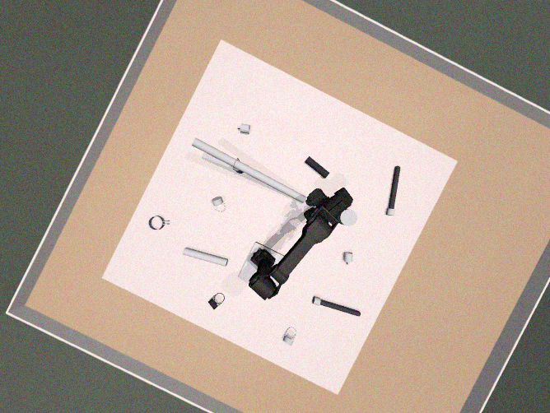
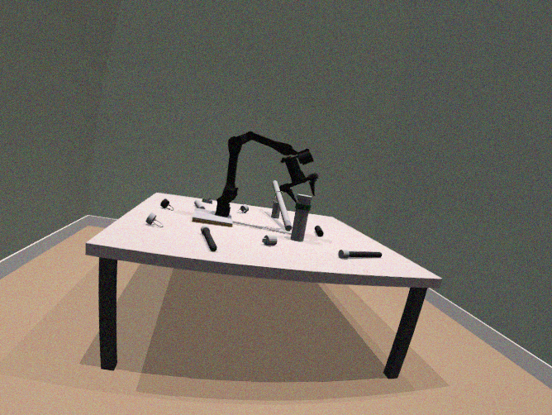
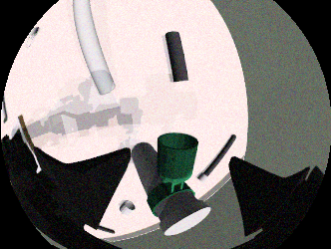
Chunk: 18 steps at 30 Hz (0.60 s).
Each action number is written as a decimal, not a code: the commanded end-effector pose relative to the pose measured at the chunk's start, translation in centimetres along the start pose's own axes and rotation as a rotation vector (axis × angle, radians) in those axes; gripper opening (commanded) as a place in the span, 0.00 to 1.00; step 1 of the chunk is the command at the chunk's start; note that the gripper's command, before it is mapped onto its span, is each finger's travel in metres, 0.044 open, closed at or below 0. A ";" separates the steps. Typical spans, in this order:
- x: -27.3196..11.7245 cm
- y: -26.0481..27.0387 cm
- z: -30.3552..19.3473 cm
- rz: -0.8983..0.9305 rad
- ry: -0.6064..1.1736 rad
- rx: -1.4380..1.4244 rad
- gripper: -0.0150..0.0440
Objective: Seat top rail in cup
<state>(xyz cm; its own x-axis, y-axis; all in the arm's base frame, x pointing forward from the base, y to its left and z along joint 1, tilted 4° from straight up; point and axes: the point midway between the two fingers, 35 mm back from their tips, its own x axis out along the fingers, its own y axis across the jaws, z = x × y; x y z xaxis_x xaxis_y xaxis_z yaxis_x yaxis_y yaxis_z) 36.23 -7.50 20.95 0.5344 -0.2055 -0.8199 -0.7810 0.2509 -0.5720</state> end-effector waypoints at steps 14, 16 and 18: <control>3.1 0.1 0.0 0.005 0.002 -0.008 1.00; 3.5 0.1 0.0 0.005 0.002 -0.008 1.00; 3.8 0.1 0.0 0.005 0.002 -0.008 1.00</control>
<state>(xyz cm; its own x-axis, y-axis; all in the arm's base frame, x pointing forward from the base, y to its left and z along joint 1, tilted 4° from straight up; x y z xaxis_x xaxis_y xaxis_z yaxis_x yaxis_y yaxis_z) 37.83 -8.19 18.58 0.5331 -0.2117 -0.8191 -0.7805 0.2505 -0.5727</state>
